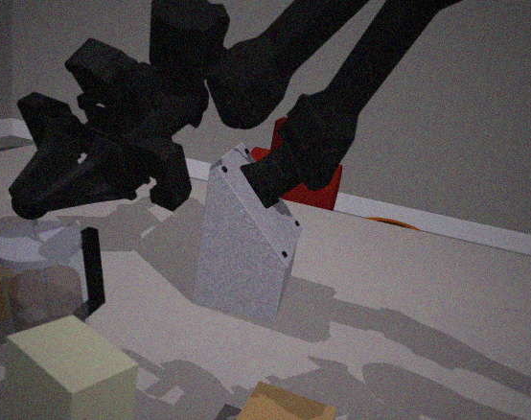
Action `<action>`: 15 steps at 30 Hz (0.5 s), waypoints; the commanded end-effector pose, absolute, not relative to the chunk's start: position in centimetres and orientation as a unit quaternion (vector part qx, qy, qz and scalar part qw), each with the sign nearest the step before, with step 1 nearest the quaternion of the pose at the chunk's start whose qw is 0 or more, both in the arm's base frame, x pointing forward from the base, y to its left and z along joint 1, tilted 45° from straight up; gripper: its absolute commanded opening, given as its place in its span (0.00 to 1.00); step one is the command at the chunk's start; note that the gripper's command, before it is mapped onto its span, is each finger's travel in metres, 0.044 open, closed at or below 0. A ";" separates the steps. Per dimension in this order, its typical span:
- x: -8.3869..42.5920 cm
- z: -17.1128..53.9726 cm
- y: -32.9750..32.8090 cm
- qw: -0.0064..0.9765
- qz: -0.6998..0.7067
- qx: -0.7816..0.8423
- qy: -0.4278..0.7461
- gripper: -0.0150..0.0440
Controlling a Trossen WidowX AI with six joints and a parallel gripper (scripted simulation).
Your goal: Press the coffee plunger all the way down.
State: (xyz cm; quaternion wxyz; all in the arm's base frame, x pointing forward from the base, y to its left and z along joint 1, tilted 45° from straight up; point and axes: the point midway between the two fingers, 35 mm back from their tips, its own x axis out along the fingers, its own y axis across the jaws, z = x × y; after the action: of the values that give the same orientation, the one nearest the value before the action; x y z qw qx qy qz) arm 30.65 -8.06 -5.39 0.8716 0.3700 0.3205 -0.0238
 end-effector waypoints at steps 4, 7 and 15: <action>30.5 -6.2 -7.3 0.861 -0.019 0.383 0.335 0.46; 30.6 -6.2 -7.4 0.861 -0.019 0.383 0.335 0.46; 30.8 -6.3 -7.5 0.861 -0.018 0.383 0.335 0.46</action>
State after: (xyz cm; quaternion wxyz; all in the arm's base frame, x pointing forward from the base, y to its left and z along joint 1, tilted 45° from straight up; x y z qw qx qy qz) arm 30.93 -7.89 -5.81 0.8678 0.3738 0.3268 -0.0219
